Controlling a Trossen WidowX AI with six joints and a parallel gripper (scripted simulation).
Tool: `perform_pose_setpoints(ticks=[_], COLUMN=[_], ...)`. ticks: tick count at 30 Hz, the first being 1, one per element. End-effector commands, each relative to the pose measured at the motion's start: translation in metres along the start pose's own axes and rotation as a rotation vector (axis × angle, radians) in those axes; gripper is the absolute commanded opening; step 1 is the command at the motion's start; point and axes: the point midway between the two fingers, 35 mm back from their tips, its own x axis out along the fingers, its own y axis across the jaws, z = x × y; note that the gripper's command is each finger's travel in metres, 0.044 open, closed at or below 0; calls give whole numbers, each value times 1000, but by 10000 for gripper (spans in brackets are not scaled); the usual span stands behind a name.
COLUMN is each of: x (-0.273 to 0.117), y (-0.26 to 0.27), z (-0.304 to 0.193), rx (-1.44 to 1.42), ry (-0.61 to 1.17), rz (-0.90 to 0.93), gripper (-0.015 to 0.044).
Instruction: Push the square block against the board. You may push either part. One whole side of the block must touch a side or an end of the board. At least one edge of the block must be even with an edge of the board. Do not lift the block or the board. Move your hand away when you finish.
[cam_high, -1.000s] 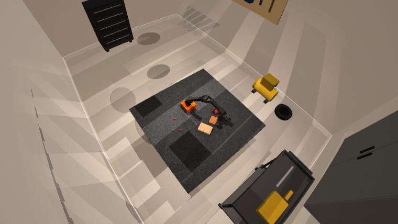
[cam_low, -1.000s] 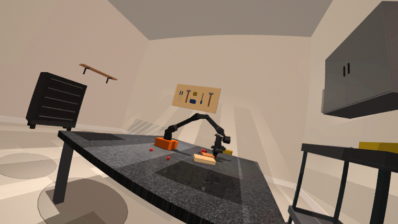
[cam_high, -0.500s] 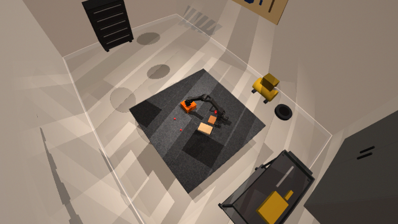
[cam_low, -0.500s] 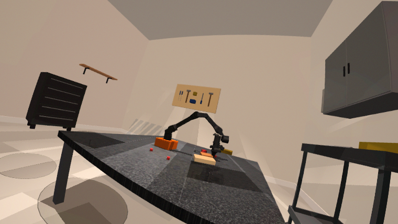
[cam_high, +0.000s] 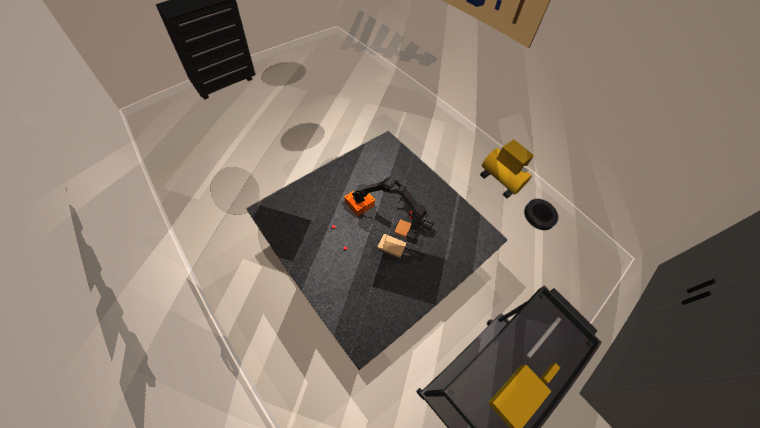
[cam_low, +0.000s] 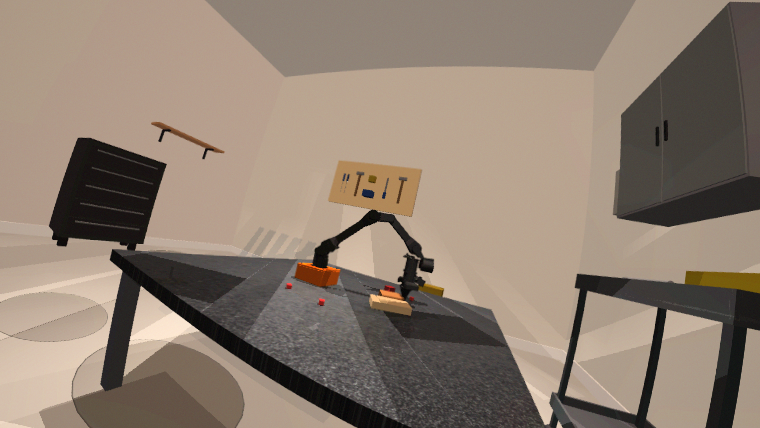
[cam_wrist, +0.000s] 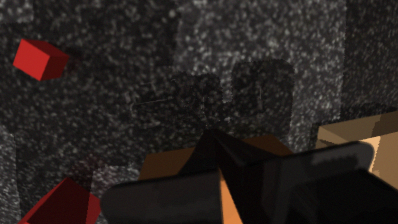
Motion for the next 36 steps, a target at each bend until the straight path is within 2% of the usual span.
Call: perform_pose_setpoints(ticks=[1, 36], x=[2, -2], y=[0, -1], z=[-6, 40], rx=[-4, -8], ry=[7, 5], rz=[3, 1], gripper=[0, 0])
